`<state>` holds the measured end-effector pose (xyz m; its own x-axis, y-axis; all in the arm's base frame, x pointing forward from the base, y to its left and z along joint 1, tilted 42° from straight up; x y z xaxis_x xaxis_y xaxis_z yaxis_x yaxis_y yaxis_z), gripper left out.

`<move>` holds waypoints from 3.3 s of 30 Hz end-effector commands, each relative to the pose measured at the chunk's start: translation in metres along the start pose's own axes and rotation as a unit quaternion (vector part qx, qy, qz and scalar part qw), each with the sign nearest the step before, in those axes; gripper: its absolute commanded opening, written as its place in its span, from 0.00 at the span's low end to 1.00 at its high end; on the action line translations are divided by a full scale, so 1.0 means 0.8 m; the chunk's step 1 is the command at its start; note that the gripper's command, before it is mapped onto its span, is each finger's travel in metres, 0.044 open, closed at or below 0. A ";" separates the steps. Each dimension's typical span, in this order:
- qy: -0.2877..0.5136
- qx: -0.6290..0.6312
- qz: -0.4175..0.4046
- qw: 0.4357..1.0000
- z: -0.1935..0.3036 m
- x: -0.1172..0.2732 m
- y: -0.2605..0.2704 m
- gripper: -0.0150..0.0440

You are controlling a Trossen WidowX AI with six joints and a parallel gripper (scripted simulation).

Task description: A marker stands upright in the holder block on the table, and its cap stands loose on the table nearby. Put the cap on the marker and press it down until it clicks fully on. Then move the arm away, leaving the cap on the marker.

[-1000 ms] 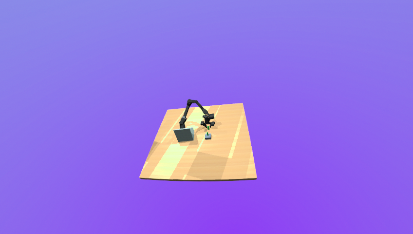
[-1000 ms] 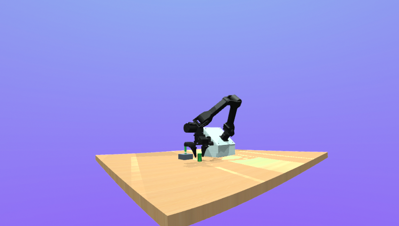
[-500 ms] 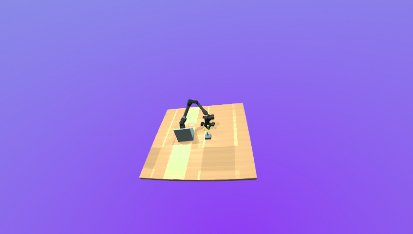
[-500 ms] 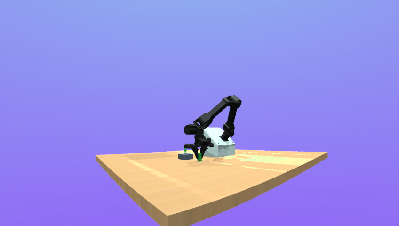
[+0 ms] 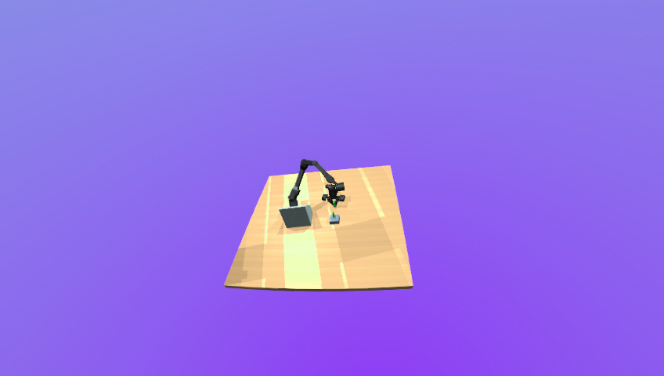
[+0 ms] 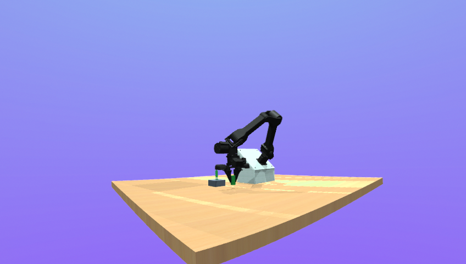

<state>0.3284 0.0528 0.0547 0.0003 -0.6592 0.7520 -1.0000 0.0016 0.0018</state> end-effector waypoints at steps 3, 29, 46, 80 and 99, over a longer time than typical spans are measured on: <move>-0.001 0.003 0.004 1.000 0.000 0.022 -0.002 0.25; 0.010 0.002 0.006 1.000 0.074 0.081 -0.011 0.25; 0.008 0.002 0.004 1.000 0.159 0.114 -0.004 0.25; 0.004 0.004 0.004 1.000 0.191 0.083 0.003 0.25; 0.003 0.004 0.004 1.000 0.191 0.052 0.004 0.25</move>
<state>0.3254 -0.0904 -0.0137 -0.0060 -0.6515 0.7586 -0.9999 -0.0041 -0.0115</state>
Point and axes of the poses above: the point midway between the two fingers, 35 mm back from their tips, its own x axis back along the fingers, its own y axis across the jaws, z = x × y, the point moved 7 cm from there along x, back along the fingers, and after that the axes turned 12 degrees about x, right-handed, at the moved point
